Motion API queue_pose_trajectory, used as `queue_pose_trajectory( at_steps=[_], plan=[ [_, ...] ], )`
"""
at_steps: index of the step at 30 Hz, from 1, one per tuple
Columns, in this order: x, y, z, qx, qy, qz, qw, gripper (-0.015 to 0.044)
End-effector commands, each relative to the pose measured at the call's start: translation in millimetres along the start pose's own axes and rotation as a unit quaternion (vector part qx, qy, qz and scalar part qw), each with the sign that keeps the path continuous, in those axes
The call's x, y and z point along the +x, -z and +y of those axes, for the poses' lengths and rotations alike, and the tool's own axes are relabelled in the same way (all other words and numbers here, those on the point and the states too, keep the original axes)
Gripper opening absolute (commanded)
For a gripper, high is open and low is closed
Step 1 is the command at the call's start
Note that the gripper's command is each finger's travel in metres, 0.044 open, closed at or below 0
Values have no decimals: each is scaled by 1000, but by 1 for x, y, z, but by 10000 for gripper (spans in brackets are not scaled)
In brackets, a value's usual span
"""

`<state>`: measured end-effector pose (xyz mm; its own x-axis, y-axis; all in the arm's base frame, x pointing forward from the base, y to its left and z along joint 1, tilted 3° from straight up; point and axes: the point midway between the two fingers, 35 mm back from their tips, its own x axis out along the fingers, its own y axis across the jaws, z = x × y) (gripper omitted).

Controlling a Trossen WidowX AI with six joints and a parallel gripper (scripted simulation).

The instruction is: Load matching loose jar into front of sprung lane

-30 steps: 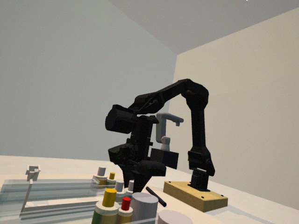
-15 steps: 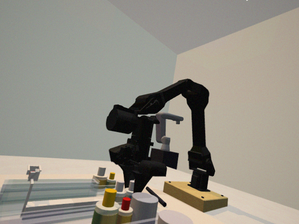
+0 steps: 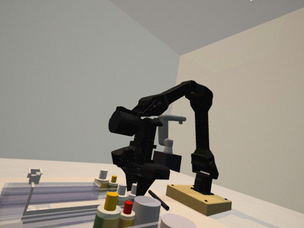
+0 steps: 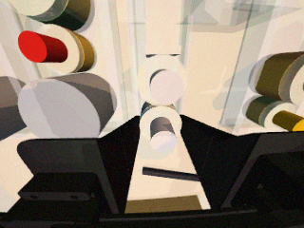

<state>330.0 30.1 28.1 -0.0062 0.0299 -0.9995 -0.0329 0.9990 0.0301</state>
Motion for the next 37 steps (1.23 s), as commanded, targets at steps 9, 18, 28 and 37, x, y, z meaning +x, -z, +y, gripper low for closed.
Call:
queue_pose_trajectory(
  at_steps=[9, 18, 28, 37],
  plan=[
    [0, 0, 0, -1, 0, 1, 1000, 283],
    [-20, 0, 0, -1, 1, 1, 1000, 283],
    [-22, 14, 0, -1, 0, 1, 1000, 283],
    [-22, 47, 1, -1, 0, 2, 1000, 283]
  ],
)
